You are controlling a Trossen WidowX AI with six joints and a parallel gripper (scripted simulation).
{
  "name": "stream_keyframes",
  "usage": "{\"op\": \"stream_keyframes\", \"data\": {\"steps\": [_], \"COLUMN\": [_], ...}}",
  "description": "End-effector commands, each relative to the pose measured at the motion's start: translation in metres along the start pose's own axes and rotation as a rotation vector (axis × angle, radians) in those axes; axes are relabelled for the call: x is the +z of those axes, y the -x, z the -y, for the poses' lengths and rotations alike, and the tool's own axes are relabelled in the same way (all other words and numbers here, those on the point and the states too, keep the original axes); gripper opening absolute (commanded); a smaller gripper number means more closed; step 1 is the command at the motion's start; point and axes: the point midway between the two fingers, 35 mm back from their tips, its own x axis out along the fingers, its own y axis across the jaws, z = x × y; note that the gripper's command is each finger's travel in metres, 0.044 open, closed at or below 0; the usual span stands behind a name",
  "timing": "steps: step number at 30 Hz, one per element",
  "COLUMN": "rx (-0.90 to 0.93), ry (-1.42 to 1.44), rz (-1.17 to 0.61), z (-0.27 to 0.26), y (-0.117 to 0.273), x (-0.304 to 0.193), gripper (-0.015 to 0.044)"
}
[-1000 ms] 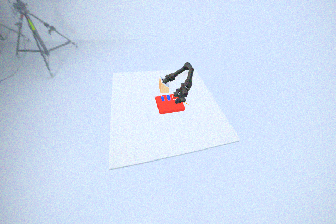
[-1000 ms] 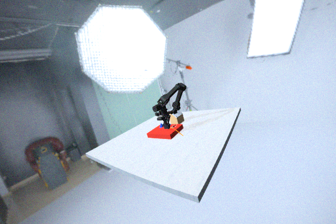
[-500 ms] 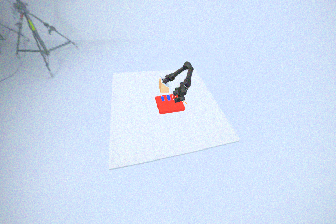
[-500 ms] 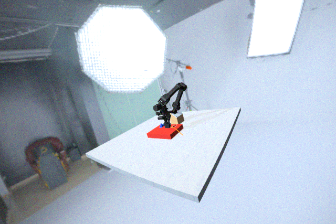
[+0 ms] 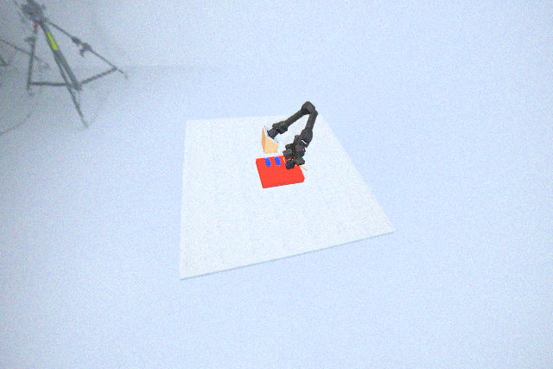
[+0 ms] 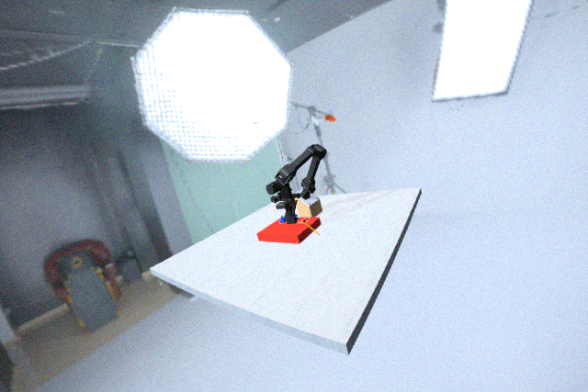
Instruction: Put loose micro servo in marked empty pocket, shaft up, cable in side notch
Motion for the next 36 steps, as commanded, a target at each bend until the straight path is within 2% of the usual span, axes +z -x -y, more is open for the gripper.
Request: {"op": "stream_keyframes", "data": {"steps": [1,36], "rx": [0.004,0.001], "ry": [0.132,1.341], "rz": [0.005,0.006], "z": [-0.0004,-0.0004], "y": [0.001,0.001], "x": [0.0016,0.0016], "gripper": [0.0,0.0]}}
